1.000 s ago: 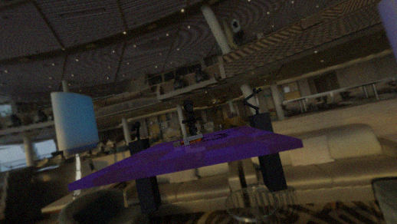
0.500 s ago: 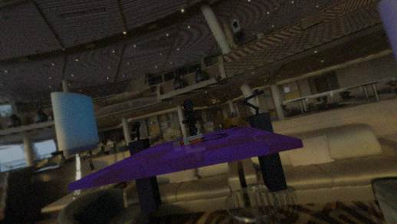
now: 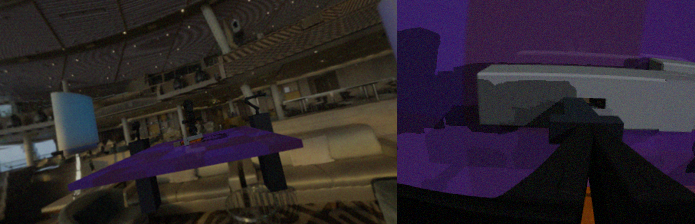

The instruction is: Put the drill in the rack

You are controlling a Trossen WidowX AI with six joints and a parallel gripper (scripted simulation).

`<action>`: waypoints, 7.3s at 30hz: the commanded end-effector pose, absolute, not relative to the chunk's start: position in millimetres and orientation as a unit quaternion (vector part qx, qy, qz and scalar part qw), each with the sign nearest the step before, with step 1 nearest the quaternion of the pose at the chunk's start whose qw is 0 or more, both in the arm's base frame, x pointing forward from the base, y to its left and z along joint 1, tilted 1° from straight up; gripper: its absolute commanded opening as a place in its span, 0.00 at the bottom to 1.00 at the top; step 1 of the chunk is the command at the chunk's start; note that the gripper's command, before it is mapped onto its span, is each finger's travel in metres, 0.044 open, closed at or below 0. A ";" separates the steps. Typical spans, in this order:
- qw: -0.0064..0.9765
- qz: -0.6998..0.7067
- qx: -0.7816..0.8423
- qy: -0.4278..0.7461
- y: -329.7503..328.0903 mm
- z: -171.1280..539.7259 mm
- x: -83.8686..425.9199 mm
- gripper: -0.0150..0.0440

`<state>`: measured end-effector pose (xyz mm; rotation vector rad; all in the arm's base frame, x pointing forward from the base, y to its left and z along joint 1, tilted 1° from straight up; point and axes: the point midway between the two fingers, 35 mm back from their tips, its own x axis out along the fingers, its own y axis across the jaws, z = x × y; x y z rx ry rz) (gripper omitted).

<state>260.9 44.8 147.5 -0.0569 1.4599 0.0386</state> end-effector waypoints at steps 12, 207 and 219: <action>0.722 0.018 -0.027 0.691 47.5 121.1 255.6 0.25; 0.487 0.497 -0.535 0.480 -131.8 39.4 277.1 1.00; 0.487 0.497 -0.535 0.480 -127.5 37.9 277.0 1.00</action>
